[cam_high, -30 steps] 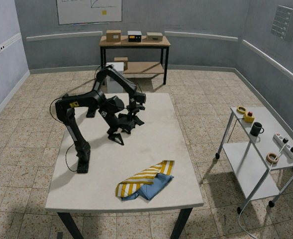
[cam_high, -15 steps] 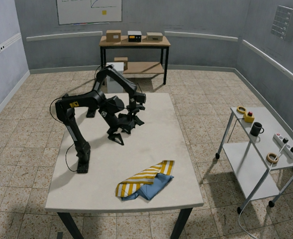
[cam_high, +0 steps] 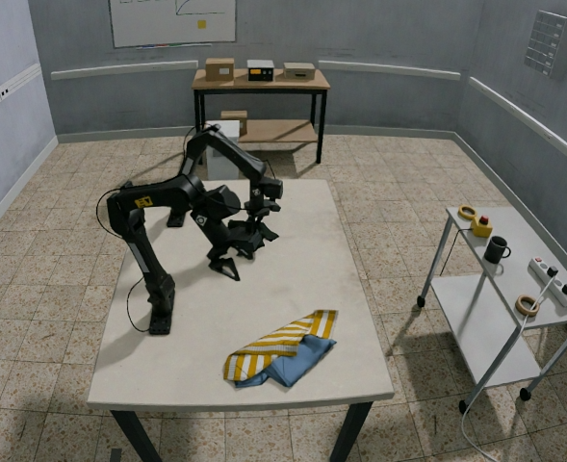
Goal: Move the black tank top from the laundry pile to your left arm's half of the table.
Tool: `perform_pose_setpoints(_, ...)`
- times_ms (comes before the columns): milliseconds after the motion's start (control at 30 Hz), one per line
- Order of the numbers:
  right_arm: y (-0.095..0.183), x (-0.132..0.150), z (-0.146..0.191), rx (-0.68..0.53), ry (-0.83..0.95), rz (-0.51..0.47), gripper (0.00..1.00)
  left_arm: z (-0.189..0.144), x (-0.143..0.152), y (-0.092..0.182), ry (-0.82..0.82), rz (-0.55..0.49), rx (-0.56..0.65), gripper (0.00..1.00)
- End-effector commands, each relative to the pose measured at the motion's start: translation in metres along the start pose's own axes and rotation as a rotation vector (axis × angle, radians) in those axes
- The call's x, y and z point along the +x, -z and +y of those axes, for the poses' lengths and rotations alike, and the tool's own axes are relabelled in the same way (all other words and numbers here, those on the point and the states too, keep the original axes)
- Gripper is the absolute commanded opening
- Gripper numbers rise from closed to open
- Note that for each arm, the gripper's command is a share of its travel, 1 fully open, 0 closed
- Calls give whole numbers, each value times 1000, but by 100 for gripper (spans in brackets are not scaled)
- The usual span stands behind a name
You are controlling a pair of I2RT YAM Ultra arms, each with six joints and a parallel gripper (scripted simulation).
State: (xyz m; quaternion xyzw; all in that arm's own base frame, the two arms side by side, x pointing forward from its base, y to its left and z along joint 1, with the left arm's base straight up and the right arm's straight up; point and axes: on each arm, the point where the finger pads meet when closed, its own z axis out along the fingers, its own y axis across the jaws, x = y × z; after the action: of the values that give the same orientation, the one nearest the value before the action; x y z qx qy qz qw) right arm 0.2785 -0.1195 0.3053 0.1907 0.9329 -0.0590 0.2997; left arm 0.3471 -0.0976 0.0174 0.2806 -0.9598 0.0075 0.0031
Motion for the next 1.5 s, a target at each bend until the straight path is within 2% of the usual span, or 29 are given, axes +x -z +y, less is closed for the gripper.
perform_pose_setpoints(0,21,-16,0,-2,4,-93,92,15,-4,26,4,-30,-38,0)
perform_pose_setpoints(200,21,-16,0,-2,4,-93,92,17,-4,42,5,-33,-46,0)
perform_pose_setpoints(267,21,-16,0,-2,4,-93,92,17,-2,35,1,-20,-61,0)
perform_pose_setpoints(300,21,-16,0,-2,4,-93,92,14,-3,43,-3,-36,-38,0)
perform_pose_setpoints(400,21,-16,0,-2,4,-93,92,14,-2,41,-3,-32,-43,0)
perform_pose_setpoints(433,21,-16,0,-2,4,-93,92,17,0,30,-3,-8,-69,0)
perform_pose_setpoints(467,21,-16,0,-2,4,-93,92,10,-3,45,-6,-42,-28,0)
perform_pose_setpoints(567,21,-16,0,-2,4,-93,92,8,-3,49,-10,-48,-17,0)
perform_pose_setpoints(733,21,-16,0,-2,4,-93,92,8,-2,41,-5,-27,-18,0)
perform_pose_setpoints(767,21,-16,0,-2,4,-93,92,-1,-5,50,-9,-54,27,0)
perform_pose_setpoints(867,21,-16,0,-2,4,-93,92,-2,-5,48,-11,-54,31,0)
perform_pose_setpoints(967,21,-16,0,-2,4,-93,92,0,-5,44,-5,-46,22,0)
perform_pose_setpoints(1000,21,-16,0,-2,4,-93,92,7,-4,36,-3,-30,-18,0)
perform_pose_setpoints(1033,21,-16,0,-2,4,-93,92,-1,-7,49,-6,-62,31,0)
perform_pose_setpoints(1467,21,-16,0,-2,4,-93,92,-5,-7,50,-11,-61,44,0)
